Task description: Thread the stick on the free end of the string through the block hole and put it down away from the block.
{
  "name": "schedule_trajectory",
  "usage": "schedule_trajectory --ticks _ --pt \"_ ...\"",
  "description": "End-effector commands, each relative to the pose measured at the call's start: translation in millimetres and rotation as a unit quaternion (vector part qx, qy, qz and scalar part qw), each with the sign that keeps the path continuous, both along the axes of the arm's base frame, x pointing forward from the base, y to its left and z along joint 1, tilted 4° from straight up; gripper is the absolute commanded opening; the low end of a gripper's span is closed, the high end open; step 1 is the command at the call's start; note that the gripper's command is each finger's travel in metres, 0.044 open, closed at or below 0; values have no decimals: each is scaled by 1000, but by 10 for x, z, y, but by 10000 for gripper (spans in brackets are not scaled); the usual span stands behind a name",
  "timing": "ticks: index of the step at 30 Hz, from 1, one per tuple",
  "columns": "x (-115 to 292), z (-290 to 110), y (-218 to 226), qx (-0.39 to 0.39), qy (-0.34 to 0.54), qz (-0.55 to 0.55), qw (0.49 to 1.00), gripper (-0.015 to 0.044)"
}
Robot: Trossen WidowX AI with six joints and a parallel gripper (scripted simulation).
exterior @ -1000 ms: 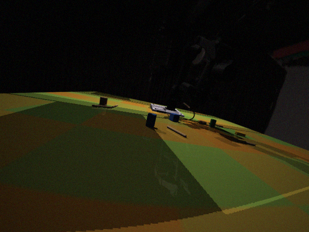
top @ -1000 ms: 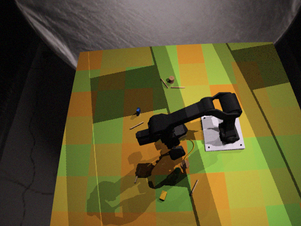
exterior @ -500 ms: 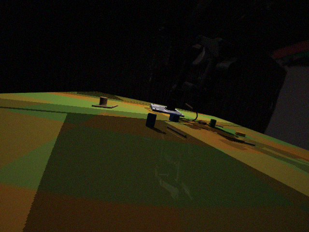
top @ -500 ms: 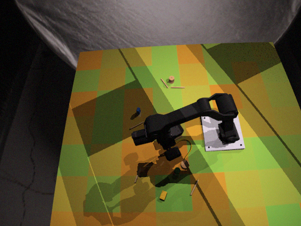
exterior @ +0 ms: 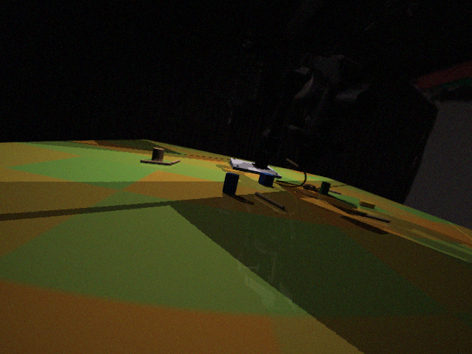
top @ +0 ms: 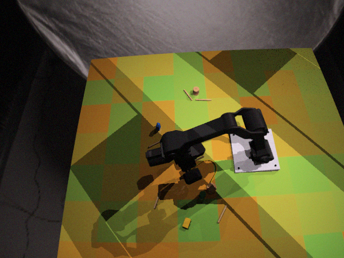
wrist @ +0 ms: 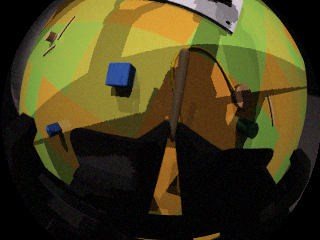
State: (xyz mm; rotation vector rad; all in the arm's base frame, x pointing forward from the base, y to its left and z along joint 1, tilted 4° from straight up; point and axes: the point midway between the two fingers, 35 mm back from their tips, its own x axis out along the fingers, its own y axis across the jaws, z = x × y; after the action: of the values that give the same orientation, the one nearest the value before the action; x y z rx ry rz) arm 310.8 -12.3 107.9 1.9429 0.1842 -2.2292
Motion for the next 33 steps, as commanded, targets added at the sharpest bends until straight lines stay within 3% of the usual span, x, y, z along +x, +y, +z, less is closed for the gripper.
schedule_trajectory --ticks 1,33 --pt "67 14 7 3 -5 2 1000 0" --pt "469 70 17 8 -35 1 999 0"
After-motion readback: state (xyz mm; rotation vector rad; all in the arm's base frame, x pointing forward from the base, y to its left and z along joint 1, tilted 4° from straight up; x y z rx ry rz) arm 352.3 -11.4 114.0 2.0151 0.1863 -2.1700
